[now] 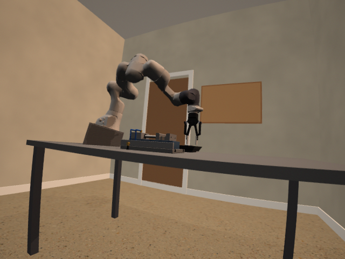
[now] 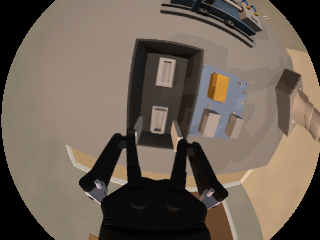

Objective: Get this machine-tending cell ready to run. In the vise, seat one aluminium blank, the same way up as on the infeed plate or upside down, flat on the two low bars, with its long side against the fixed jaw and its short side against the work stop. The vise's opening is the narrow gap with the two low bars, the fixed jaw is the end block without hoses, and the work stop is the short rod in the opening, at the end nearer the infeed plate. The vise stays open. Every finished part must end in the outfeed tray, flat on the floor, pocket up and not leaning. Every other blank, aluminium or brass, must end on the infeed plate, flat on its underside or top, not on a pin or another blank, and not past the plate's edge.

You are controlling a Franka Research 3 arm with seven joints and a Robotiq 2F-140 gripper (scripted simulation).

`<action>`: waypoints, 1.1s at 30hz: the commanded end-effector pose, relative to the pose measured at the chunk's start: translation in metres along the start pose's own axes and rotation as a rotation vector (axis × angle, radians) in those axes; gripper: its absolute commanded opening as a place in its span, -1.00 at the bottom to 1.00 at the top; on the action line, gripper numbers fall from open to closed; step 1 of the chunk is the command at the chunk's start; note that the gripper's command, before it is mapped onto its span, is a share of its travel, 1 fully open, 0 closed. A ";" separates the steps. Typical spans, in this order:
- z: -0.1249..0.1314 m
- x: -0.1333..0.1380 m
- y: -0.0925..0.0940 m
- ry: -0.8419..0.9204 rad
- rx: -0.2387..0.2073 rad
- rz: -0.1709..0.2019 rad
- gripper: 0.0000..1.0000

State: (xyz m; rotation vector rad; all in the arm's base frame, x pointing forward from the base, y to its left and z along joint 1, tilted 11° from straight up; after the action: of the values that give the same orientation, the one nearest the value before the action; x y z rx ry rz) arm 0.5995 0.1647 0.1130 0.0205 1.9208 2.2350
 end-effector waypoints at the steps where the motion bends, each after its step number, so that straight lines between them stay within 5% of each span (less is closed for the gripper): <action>1: -0.001 0.001 0.013 -0.001 0.003 0.003 -0.20; 22: -0.001 0.000 0.114 -0.001 0.003 0.003 -0.20; 33: -0.001 0.000 0.131 -0.001 0.003 0.003 -0.20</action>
State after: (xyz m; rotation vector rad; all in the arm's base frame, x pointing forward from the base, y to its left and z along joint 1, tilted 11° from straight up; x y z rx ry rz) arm 0.5826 0.1487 0.2394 0.0271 1.9104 2.2314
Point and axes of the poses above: the point where the finger pads meet when closed, its own y axis back along the fingers, its own x axis across the jaws, z = x × y, the point moved 5 cm from there along y, back along the fingers, and after that the axes turned 6 degrees about -y, right-handed, at the moved point
